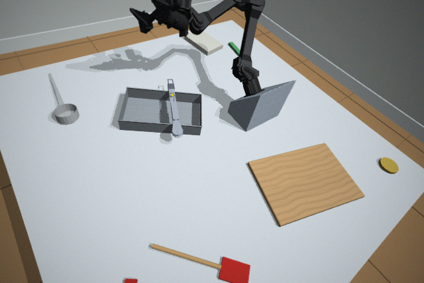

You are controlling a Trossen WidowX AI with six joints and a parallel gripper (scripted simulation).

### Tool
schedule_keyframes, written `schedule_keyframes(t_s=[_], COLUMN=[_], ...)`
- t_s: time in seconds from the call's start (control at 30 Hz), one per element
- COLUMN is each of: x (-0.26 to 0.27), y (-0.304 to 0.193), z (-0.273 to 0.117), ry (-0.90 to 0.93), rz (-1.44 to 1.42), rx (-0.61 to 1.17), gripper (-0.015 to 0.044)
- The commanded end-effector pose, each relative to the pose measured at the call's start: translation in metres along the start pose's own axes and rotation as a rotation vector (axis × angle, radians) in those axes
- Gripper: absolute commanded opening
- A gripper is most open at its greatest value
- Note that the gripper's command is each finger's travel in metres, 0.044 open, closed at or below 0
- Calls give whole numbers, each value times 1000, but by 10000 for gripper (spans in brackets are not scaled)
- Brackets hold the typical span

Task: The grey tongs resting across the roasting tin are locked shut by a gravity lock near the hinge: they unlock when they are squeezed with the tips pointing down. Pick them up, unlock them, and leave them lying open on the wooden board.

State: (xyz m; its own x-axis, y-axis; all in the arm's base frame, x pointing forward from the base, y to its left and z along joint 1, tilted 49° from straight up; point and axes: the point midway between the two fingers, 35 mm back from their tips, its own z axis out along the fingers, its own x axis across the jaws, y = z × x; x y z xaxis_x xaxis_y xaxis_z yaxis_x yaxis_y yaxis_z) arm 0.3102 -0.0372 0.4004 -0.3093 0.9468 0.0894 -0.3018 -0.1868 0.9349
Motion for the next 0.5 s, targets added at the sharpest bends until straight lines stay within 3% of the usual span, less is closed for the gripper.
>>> schedule_keyframes(t_s=[0.0,0.17,0.33,0.47], x=[-2,-44,-96,-123], y=[-1,-34,-99,-152], z=[1,18,19,-2], ry=[-9,-209,-613,-1027], rz=[19,383,887,1202], rx=[7,134,285,346], gripper=[374,260,260,260])
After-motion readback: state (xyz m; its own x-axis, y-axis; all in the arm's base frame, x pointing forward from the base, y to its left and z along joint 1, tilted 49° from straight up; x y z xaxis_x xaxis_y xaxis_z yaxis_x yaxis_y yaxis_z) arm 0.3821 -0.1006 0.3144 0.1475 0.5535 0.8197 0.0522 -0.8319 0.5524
